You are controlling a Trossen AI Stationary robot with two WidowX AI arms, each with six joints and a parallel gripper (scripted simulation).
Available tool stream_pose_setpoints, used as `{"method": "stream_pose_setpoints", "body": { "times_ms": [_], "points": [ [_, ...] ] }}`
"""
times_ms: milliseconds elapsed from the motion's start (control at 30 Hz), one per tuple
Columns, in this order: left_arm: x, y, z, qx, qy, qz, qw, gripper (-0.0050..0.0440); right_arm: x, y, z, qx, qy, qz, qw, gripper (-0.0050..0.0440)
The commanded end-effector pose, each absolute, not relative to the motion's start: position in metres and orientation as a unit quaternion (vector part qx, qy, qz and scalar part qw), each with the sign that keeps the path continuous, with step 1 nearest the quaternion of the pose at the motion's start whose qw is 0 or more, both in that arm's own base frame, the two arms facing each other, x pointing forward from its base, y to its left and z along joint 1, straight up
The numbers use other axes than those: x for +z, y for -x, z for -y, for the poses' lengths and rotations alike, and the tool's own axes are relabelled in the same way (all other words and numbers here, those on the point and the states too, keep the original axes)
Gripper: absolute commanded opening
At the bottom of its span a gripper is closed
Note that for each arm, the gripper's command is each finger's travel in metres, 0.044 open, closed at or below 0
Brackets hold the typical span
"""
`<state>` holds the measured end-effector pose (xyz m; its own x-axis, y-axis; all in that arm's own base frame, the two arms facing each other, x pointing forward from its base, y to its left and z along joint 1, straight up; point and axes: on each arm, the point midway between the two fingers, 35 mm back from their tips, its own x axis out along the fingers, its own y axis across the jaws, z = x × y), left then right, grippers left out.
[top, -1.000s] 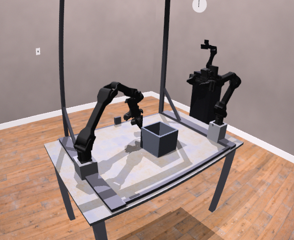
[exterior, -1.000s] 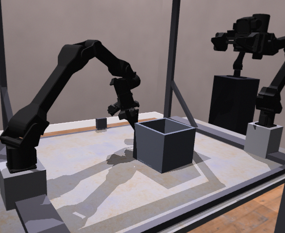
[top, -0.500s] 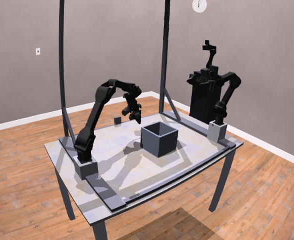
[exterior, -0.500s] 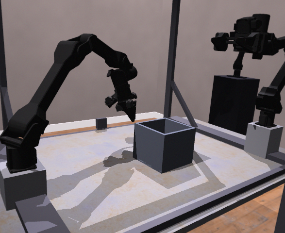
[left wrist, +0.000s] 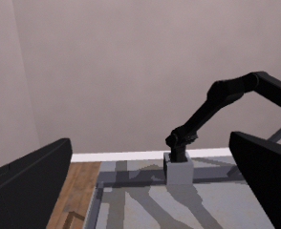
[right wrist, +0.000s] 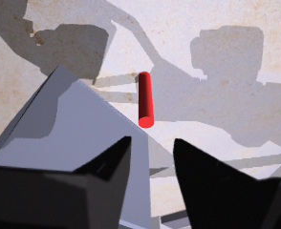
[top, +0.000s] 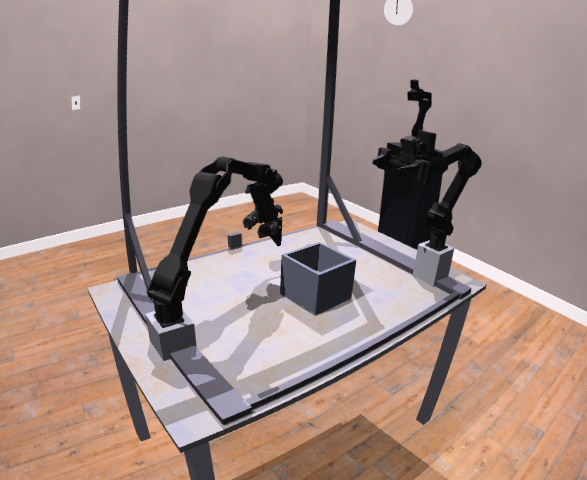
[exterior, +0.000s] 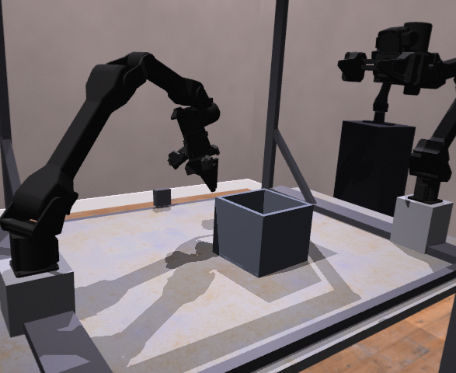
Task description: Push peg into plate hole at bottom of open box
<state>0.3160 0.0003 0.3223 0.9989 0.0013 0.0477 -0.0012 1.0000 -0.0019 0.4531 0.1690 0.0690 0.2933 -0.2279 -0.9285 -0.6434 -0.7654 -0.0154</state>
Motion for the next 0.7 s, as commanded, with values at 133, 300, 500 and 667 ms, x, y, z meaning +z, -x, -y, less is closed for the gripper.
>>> {"method": "stream_pose_setpoints", "body": {
  "times_ms": [133,300,500,667],
  "points": [
    [0.322,-0.315,0.001,-0.002,0.0,0.024,1.0,0.044,0.117,-0.457,-0.173,0.505,0.792,-0.264,0.217,0.0126],
    [0.322,-0.315,0.001,-0.002,0.0,0.025,1.0,0.044,0.119,-0.457,-0.173,0.511,0.789,-0.268,0.212,0.0126],
    [0.322,-0.315,0.001,-0.002,0.0,0.024,1.0,0.044,0.133,-0.456,-0.173,0.519,0.784,-0.274,0.203,0.0126],
    [0.322,-0.315,0.001,-0.002,0.0,0.024,1.0,0.044,0.149,-0.455,-0.172,0.519,0.784,-0.274,0.203,0.0126]
  ]
}}
